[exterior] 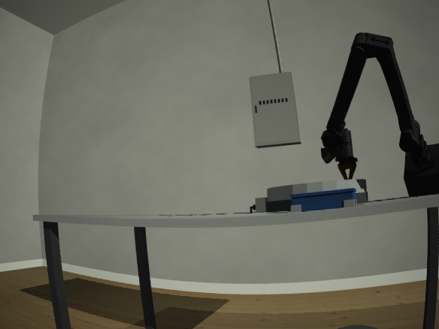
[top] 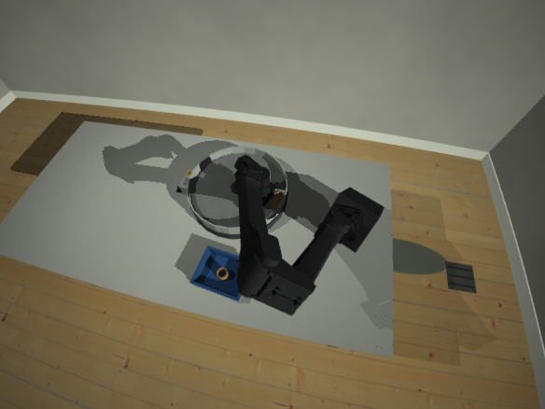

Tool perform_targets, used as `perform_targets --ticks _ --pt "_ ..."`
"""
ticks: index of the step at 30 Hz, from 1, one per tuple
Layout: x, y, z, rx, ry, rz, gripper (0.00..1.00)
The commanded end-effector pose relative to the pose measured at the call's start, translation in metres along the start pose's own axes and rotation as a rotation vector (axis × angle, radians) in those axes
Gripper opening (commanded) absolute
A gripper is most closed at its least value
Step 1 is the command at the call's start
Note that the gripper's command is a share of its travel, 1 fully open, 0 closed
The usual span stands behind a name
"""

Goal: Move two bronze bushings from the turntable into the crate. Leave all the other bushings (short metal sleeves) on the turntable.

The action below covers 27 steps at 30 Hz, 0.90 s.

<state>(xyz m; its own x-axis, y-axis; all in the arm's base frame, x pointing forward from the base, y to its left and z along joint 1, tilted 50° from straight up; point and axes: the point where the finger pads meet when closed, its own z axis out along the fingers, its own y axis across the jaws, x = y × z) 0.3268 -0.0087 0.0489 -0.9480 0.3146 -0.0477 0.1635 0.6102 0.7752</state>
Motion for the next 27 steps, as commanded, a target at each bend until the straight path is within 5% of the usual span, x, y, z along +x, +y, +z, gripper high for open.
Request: perform_targets --ticks 1,19,27 --pt "-0.015 -0.001 -0.013 0.017 -0.023 -0.027 0.00" --pt "-0.015 0.000 -0.077 0.023 -0.026 -0.032 0.00" --pt "-0.004 0.000 -0.070 0.014 -0.004 -0.025 0.00"
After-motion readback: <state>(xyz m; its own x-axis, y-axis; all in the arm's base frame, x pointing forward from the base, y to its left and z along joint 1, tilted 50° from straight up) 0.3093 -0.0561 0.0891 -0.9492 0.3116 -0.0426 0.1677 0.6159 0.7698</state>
